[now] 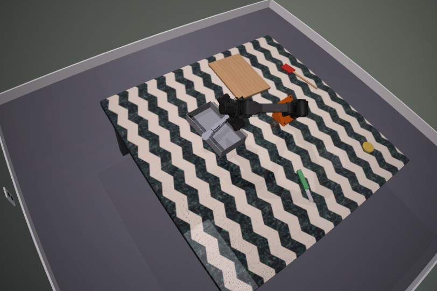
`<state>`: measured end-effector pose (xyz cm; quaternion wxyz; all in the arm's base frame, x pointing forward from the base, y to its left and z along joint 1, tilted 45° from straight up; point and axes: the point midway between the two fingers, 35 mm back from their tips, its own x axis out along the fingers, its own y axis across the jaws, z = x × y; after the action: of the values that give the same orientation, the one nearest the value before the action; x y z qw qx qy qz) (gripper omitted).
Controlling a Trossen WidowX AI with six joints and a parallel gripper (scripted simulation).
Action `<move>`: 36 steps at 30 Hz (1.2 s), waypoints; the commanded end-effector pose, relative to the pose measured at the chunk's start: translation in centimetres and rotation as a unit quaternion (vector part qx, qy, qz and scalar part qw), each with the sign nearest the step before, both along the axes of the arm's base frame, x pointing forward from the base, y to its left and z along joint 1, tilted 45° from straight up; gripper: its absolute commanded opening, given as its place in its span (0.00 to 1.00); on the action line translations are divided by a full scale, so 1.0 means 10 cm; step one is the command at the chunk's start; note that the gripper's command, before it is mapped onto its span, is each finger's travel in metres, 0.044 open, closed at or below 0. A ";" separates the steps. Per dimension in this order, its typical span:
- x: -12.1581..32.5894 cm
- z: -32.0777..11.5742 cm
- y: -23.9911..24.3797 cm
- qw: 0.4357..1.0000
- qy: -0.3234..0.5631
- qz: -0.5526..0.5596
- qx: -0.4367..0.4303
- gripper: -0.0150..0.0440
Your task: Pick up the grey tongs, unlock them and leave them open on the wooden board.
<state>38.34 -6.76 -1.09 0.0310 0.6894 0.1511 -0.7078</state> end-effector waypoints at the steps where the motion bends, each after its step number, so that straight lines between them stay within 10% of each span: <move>1: -0.08 -0.18 0.22 0.998 0.023 -0.038 0.038 0.69; 36: -0.10 -0.54 0.33 0.998 0.022 -0.038 0.038 0.69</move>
<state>37.70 -3.76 -5.76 -0.0214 0.6824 0.1512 -0.7149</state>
